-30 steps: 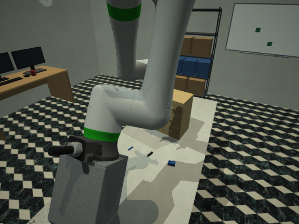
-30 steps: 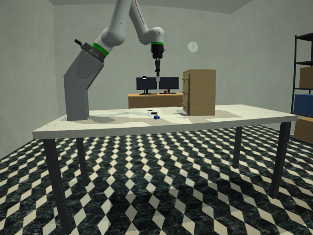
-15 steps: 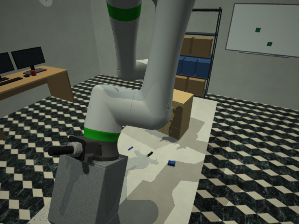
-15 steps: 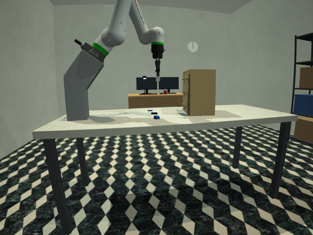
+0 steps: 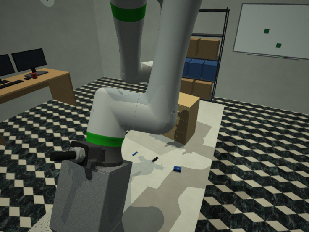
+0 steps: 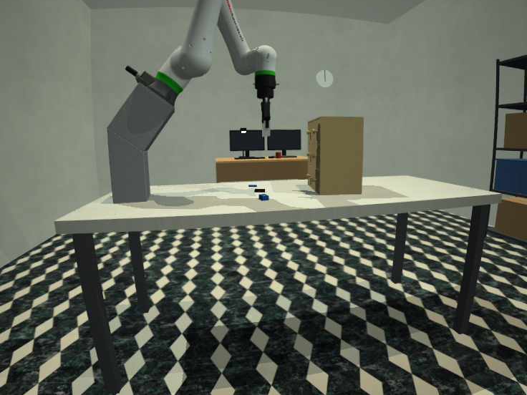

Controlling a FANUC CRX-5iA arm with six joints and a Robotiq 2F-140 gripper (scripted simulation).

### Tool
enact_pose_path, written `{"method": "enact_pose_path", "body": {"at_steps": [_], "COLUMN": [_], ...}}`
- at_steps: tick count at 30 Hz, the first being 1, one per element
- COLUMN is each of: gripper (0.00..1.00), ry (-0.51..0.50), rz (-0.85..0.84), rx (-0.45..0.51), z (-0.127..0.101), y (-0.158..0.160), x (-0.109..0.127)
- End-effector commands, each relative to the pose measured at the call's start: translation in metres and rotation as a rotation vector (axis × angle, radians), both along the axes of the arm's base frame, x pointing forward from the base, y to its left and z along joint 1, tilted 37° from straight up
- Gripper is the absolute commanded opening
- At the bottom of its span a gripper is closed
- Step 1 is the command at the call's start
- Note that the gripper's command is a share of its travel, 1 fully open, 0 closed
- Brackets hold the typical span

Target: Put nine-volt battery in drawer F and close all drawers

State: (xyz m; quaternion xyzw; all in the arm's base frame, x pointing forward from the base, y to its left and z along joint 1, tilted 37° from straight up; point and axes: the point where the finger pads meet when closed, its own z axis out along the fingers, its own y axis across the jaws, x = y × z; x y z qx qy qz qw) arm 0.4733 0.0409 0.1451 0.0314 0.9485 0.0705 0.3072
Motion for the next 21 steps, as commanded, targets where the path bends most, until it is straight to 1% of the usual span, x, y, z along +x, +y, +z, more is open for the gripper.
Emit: {"method": "enact_pose_path", "body": {"at_steps": [1,21], "gripper": [1.0,1.0], "ry": [-0.002,-0.025], "rz": [0.011,0.171], "rx": [-0.007,-0.125], "z": [0.0004,0.0031], "y": [0.0005,0.0089], "x": [0.0002,0.0023]}}
